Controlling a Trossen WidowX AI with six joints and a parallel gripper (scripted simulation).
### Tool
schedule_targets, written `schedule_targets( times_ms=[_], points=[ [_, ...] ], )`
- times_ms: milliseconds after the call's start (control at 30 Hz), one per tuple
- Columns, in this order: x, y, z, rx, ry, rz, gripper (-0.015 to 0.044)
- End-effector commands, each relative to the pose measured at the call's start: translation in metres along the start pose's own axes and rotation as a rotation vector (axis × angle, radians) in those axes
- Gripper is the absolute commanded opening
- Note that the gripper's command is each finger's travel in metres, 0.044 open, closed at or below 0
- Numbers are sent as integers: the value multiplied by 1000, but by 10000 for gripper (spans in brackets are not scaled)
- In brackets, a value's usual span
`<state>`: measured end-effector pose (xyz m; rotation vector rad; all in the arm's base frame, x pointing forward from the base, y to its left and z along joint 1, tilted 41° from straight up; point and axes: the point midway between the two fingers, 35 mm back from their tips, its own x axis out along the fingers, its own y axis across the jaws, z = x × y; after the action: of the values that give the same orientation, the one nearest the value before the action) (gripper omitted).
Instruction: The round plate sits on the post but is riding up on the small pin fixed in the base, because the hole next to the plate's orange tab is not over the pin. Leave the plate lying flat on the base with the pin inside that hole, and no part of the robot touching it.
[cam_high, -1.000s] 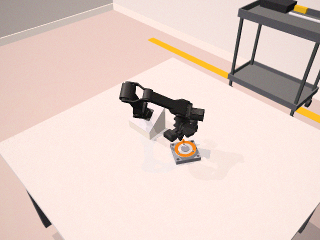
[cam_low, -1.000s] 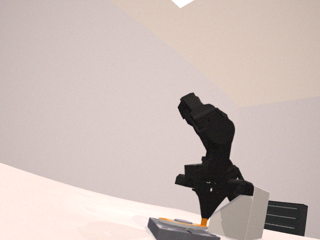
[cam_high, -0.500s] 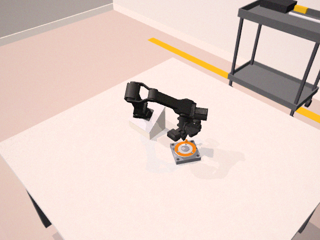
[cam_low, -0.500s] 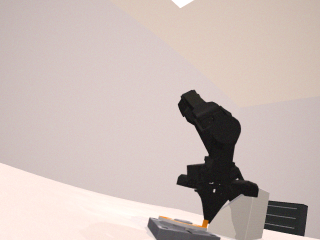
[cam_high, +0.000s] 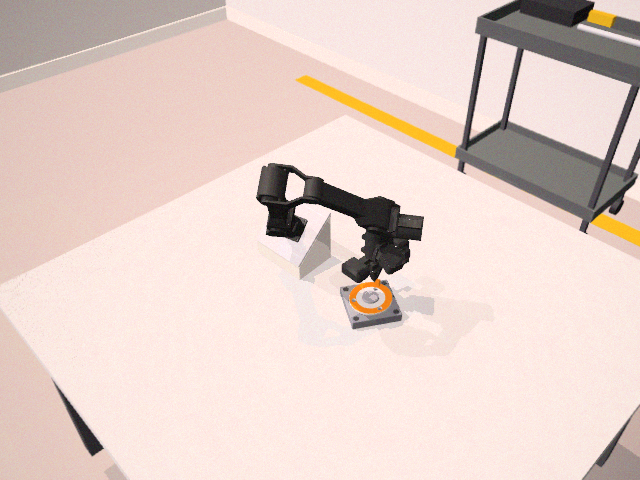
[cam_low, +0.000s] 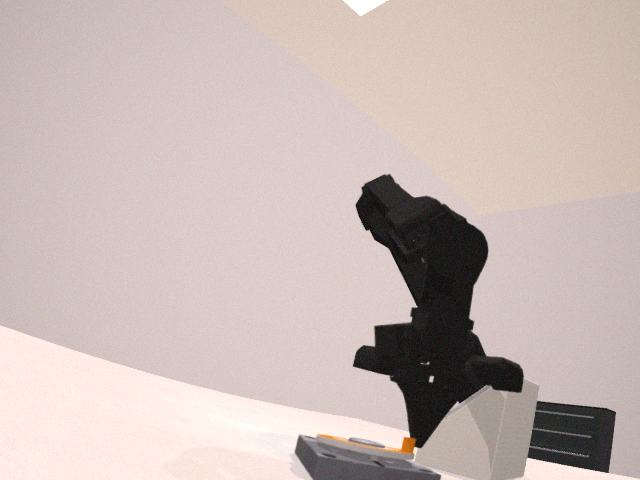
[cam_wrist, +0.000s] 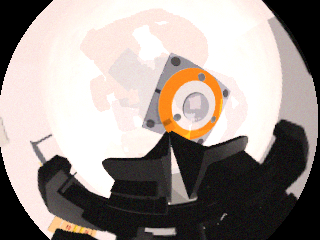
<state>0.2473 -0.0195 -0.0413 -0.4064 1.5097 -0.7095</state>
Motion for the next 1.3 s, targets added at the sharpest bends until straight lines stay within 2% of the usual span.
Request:
schedule_targets(
  times_ms=[0, 1267],
  points=[
    [-2, 4, 6, 6, -4, 3, 0],
    [-4, 7, 41, 7, -5, 3, 0]
  ],
)
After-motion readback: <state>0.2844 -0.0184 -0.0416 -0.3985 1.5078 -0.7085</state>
